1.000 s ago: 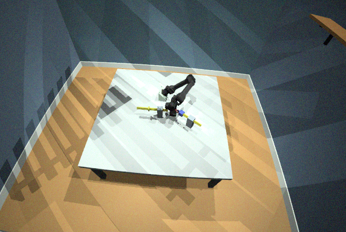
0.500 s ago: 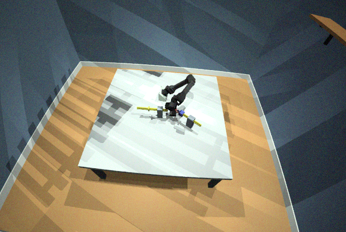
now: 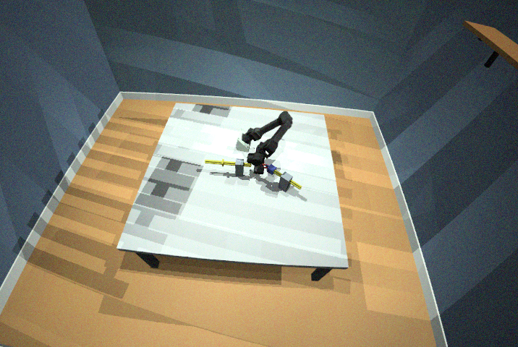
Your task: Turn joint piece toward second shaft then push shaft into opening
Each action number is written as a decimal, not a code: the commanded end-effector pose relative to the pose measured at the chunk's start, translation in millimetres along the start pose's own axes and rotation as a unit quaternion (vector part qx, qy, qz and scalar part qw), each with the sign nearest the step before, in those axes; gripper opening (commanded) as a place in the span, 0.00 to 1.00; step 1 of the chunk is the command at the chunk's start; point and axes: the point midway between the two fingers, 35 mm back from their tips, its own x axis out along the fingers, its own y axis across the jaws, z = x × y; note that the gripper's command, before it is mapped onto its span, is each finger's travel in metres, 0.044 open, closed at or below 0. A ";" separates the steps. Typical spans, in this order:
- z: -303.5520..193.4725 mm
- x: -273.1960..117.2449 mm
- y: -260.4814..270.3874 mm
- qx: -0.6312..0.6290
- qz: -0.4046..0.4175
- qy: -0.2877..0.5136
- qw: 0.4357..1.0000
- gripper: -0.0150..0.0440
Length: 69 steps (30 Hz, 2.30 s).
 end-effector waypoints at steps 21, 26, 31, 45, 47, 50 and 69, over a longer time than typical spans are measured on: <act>0.0 0.1 0.8 -0.005 0.001 0.000 1.000 0.25; 0.0 0.1 0.8 -0.005 0.001 0.000 1.000 0.25; 0.0 0.1 0.8 -0.005 0.001 0.000 1.000 0.25; 0.0 0.1 0.8 -0.005 0.001 0.000 1.000 0.25; 0.0 0.1 0.8 -0.005 0.001 0.000 1.000 0.25; 0.0 0.0 0.8 -0.009 0.000 0.001 1.000 0.25; 0.0 0.0 0.3 -0.003 0.000 0.000 1.000 0.50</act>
